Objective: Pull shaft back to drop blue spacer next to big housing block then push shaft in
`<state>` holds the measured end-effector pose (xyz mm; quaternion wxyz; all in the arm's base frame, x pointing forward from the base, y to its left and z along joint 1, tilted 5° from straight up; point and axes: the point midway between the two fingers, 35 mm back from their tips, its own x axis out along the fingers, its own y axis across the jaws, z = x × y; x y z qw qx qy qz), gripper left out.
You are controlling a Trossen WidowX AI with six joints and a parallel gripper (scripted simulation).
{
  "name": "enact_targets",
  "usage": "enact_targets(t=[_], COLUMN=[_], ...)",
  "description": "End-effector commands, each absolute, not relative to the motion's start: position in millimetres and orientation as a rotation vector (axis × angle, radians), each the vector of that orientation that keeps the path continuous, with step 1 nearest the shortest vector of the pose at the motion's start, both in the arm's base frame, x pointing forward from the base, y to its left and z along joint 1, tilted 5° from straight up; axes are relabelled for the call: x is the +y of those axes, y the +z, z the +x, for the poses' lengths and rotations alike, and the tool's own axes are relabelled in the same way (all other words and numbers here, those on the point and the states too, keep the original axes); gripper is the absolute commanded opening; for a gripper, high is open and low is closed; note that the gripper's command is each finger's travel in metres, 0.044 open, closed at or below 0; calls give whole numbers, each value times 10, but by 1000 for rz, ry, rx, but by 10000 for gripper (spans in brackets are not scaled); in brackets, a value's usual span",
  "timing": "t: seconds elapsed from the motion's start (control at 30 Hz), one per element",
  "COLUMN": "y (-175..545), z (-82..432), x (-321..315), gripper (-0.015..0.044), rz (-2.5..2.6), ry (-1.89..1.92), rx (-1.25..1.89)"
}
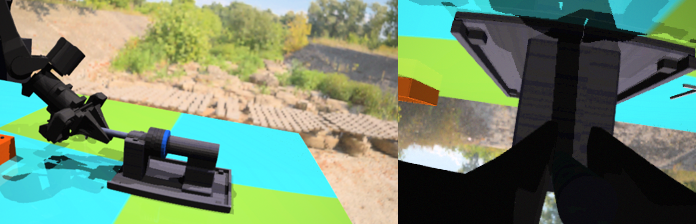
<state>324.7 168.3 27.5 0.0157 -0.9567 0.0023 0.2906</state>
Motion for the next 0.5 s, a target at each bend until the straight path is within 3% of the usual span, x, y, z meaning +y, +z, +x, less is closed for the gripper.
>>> enact_targets(t=[0.0, 0.47], y=[269, 269], z=[3233, 3219], x=[1679, 1679], gripper=[0, 0], rz=[-2973, -2973], ry=[906, 906], rx=[10, 10])
